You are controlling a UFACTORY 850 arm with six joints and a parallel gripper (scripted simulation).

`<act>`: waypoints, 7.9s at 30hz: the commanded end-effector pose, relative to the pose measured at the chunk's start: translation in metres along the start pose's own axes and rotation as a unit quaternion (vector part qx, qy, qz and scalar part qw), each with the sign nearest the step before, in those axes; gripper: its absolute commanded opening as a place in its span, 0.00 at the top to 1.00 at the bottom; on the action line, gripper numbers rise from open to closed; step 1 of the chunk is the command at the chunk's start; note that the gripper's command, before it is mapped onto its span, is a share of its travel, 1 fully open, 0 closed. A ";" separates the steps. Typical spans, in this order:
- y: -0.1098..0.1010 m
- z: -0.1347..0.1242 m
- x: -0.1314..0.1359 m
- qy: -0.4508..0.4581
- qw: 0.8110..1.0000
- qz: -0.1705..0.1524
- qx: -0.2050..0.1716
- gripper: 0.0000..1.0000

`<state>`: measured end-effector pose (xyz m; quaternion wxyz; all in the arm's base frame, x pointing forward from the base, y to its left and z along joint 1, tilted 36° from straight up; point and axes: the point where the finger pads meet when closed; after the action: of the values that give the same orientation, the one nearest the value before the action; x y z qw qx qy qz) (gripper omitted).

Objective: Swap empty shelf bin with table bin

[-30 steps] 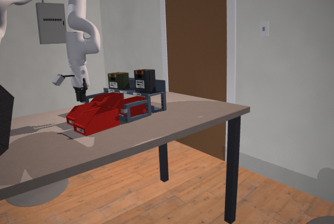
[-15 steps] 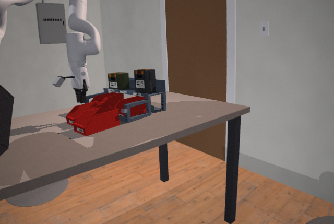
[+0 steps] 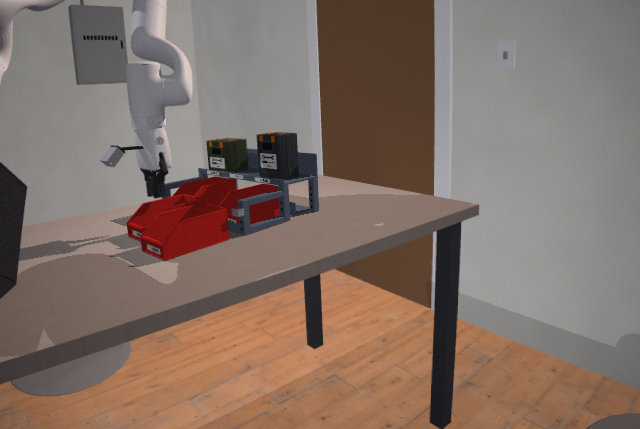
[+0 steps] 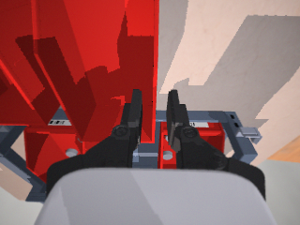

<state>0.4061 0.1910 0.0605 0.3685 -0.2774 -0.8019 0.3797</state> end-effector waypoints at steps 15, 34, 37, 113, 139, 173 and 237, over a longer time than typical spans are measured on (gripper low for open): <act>0.008 0.000 0.000 0.000 1.000 0.000 0.000 0.74; 0.033 0.000 0.000 0.000 1.000 0.000 0.000 0.74; 0.037 0.000 0.000 0.000 1.000 0.000 0.000 0.74; 0.025 0.000 0.000 0.000 1.000 0.000 0.000 1.00; -0.037 0.000 0.000 0.000 1.000 0.000 0.000 1.00; -0.043 0.001 0.030 0.000 1.000 0.000 0.000 1.00; 0.005 0.005 0.135 0.000 1.000 0.000 0.000 1.00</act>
<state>0.3231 0.2834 0.1151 0.3687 -0.2771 -0.8017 0.3802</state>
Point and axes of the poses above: the point where the finger pads meet when closed, its own y axis out along the fingers, its own x axis across the jaws, z = x × y, and after that the axes turned 11 degrees about -y, right-handed
